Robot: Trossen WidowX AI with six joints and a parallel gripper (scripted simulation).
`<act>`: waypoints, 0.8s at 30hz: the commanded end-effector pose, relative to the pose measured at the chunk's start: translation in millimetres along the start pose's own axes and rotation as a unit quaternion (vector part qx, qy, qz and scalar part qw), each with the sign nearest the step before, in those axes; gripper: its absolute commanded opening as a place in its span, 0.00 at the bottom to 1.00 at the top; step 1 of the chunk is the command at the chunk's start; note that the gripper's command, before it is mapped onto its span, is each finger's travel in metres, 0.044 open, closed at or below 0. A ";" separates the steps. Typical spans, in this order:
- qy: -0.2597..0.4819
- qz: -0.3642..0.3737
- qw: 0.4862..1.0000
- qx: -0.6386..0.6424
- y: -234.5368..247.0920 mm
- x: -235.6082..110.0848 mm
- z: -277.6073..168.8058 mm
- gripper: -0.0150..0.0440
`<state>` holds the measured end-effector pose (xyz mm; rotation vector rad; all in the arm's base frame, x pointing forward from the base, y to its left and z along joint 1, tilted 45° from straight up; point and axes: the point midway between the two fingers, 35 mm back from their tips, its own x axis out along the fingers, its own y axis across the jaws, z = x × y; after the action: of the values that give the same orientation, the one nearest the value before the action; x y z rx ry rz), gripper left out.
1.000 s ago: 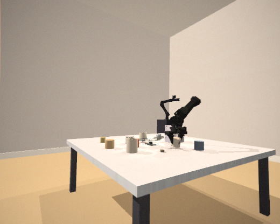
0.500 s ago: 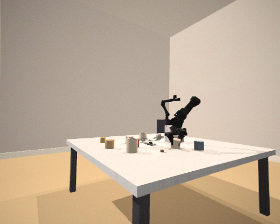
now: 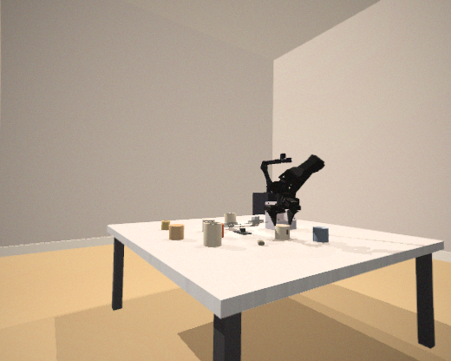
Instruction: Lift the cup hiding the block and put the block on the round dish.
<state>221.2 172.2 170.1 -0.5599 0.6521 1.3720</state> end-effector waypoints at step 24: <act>0.001 -0.002 1.000 -0.004 -93.4 -66.1 -95.3 0.69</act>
<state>296.3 53.3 148.3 -0.5708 0.6693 1.3569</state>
